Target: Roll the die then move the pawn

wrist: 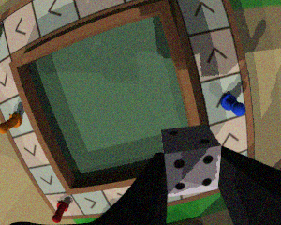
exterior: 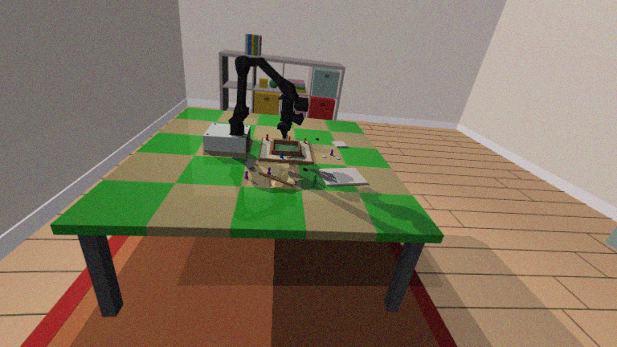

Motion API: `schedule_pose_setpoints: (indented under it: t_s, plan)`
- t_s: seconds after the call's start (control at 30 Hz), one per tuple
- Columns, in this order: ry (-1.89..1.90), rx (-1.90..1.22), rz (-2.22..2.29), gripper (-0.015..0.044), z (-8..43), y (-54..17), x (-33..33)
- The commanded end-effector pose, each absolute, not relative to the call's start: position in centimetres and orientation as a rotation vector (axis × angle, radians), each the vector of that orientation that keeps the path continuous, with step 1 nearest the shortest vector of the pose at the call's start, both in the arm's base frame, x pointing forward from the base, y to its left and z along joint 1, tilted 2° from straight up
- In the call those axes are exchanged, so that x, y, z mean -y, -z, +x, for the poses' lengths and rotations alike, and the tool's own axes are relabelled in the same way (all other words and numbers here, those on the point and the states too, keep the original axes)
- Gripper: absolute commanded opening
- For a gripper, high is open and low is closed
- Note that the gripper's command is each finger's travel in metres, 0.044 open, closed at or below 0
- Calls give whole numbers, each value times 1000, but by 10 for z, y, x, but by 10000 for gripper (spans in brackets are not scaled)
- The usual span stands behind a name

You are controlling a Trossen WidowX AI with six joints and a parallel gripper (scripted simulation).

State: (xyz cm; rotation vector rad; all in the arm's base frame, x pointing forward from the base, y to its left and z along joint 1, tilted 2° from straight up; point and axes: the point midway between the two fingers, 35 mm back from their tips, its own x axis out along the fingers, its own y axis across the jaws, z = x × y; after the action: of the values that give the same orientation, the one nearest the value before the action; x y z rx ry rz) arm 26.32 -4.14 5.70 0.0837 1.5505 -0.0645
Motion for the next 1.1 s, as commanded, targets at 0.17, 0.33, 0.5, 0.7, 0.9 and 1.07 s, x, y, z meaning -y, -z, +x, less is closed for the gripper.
schedule_pose_setpoints:
  t_s: [0.17,0.33,0.5,0.7,0.9,1.07]
  plan:
    - [-31,-1551,4,0,273,-48,0]
    - [-69,-1551,-31,0,275,-46,-16]
    - [-70,-1467,-26,0,277,-42,-16]
    - [-71,-1264,-14,0,281,-37,-15]
    - [-70,-1061,-9,0,285,-32,-15]
    - [-69,-892,-5,0,286,-31,-15]
